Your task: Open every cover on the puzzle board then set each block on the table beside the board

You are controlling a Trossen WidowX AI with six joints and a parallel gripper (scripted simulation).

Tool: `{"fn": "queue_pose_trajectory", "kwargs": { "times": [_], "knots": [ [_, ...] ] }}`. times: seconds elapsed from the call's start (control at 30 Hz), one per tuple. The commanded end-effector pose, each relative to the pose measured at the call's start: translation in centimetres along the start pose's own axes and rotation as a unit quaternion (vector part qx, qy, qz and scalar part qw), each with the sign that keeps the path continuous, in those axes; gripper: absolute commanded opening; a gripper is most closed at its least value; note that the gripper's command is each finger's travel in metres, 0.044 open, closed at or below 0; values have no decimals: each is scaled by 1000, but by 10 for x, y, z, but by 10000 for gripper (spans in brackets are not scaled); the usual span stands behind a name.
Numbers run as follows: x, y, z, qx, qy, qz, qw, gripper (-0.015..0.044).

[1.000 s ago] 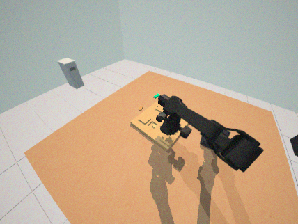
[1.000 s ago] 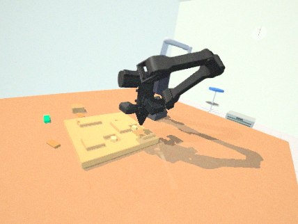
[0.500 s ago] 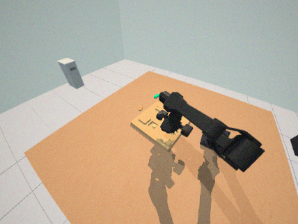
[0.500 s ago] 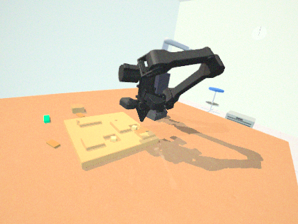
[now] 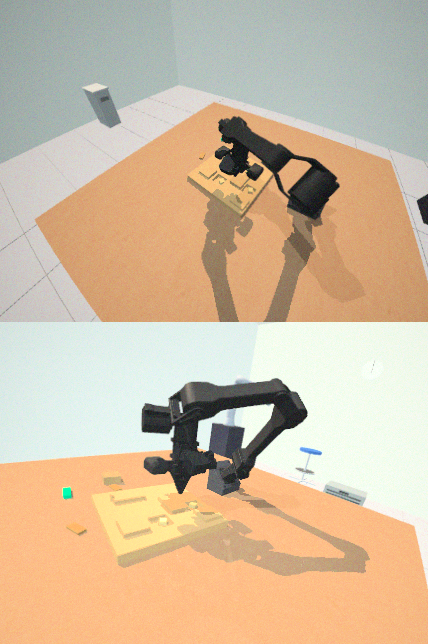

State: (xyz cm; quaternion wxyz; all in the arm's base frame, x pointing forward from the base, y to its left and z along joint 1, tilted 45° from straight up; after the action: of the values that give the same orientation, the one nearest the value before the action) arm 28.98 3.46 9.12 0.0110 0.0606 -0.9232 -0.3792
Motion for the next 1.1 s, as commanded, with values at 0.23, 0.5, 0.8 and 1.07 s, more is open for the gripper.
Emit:
{"fn": "queue_pose_trajectory", "kwargs": {
  "times": [0.23, 0.5, 0.8, 1.07],
  "knots": [
    [-24, -21, -2, 2, 2, -1, 1000, 0],
    [-24, -21, -2, 2, 2, -1, 1000, 0],
    [-24, -21, -2, 2, 2, -1, 1000, 0],
    [-24, -21, 2, 3, 2, -1, 1000, 0]
  ]
}}
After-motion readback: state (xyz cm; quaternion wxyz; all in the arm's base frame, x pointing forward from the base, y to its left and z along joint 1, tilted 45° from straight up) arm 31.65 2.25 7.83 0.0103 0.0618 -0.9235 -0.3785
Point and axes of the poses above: the point midway between the two fingers, 35 mm back from their tips, its own z axis out along the fingers, its own x axis across the jaws, y = z × x, the point moved 1 cm from there along -z, back along the fingers, and after that the axes turned 10 degrees about -z, right-handed, at the moved point
